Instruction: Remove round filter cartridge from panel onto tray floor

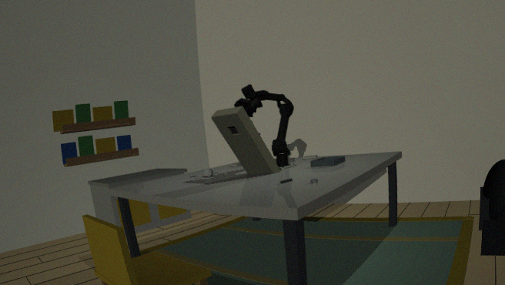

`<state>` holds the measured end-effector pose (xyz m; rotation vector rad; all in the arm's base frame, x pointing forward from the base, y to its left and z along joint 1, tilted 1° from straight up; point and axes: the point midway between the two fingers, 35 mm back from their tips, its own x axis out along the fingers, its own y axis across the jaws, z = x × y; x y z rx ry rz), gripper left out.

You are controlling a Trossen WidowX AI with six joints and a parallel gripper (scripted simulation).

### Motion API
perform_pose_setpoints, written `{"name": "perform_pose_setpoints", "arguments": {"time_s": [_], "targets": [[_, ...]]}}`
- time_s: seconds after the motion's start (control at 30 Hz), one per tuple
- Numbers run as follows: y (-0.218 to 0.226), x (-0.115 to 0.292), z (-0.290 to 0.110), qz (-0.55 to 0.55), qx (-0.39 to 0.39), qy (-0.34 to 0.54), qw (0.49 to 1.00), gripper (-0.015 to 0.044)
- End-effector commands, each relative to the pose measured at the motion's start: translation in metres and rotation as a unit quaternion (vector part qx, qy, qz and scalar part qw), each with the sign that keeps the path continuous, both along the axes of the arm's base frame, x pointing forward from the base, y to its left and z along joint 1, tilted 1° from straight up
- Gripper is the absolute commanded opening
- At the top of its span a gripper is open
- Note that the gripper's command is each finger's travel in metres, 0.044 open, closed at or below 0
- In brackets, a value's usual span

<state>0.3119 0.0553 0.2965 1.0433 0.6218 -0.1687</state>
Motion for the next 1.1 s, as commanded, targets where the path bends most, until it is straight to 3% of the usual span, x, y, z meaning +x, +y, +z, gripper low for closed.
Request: {"name": "perform_pose_setpoints", "arguments": {"time_s": [0.0, 1.07], "targets": [[0.0006, 0.0027, -0.0027, 0.0, 0.0, 0.002, 1.0, 0.0114], [0.0021, 0.0107, -0.008, 0.0, 0.0, 0.001, 1.0, 0.0114]]}}
